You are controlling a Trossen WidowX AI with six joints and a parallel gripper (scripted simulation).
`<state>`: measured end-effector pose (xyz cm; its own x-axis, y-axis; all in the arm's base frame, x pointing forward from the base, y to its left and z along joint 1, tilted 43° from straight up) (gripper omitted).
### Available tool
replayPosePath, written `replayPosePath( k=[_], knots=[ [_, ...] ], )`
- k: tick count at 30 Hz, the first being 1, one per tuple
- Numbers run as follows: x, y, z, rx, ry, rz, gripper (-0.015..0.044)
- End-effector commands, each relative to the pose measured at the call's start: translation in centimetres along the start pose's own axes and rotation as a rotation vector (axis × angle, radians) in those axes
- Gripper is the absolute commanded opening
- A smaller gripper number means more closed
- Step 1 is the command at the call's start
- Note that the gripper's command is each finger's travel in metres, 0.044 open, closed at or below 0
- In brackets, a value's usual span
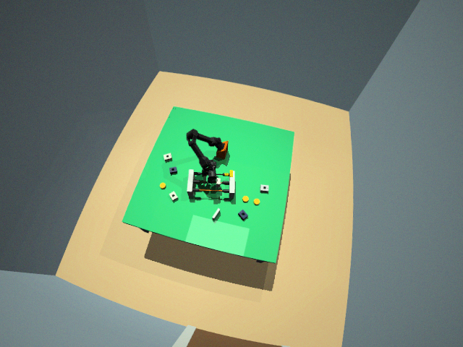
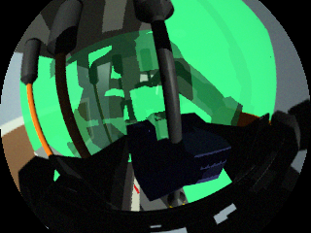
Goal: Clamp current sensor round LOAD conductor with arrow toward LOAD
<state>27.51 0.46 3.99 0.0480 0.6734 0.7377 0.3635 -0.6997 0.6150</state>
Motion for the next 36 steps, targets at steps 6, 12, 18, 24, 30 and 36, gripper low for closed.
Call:
replayPosePath(
  k=[6, 12, 18, 24, 30, 36],
  knots=[
    [0.06, 0.01, 0.03, -0.001, 0.002, 0.0, 0.0129],
    [0.06, 0.01, 0.03, -0.001, 0.002, 0.0, 0.0],
    [0.06, 0.01, 0.03, -0.001, 0.002, 0.0, 0.0],
    [0.06, 0.01, 0.03, -0.001, 0.002, 0.0, 0.0],
    [0.06, 0.01, 0.03, -0.001, 0.002, 0.0, 0.0],
    [0.06, 0.01, 0.03, -0.001, 0.002, 0.0, 0.0]
  ],
)
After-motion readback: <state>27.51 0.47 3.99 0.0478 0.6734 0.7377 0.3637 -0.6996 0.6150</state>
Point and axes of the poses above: the point midway between the two fingers, 35 mm back from their tips, its own x axis back along the fingers, its own z axis across the jaws, y = z × x, the point moved 7 cm from there along x, back along the fingers, and after that the axes turned 12 degrees about x, right-handed, at the moved point
